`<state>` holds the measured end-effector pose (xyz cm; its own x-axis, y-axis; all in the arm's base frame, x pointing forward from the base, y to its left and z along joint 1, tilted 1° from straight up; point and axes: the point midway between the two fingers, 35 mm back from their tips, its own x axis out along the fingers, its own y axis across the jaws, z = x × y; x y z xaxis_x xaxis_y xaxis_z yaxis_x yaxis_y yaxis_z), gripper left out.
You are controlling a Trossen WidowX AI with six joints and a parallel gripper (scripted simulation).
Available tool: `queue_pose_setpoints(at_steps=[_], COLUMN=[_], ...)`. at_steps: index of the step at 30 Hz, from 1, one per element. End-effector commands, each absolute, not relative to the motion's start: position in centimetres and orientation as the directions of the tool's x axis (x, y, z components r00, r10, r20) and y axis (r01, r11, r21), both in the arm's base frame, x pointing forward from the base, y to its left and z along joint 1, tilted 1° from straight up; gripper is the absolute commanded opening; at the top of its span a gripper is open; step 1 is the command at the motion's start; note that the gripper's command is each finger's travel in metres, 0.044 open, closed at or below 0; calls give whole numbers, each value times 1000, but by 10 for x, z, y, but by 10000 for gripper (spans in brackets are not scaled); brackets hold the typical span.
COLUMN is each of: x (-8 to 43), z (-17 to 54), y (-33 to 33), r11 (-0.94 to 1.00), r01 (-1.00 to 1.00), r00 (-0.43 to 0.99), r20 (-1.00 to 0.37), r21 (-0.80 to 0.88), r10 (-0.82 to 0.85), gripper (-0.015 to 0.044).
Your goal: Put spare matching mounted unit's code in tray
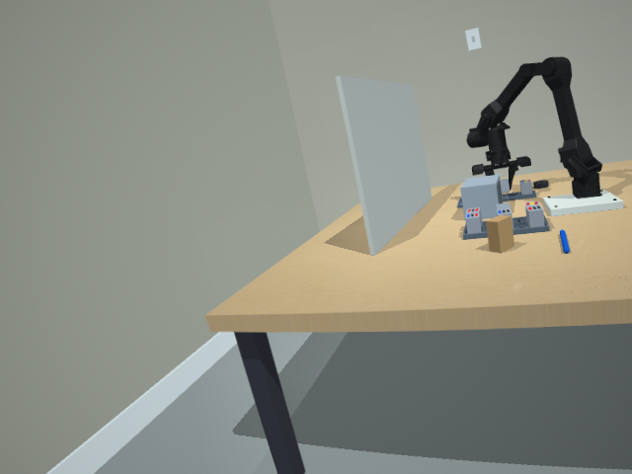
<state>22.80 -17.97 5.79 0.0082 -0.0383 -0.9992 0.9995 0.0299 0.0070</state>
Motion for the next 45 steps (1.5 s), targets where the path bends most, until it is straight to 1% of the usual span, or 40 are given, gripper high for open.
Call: queue_pose_setpoints(at_steps=[1, 9, 15, 32, 36, 45], x=[231, 228, 229, 231, 231, 263], z=[77, 122, 127, 194, 199, 204], y=[-181, -177, -179, -178, -178, -182], r11=[31, 34, 35, 35, 35, 35], r01=[999, 999, 999, 999, 999, 999], r00=[22, 24, 27, 25, 25, 30], r20=[-999, -999, -998, -999, -999, -999], r21=[21, 23, 25, 24, 24, 29], r10=[-46, -44, -52, -45, -44, -45], gripper=[0, 0, 0, 0, 0, 0])
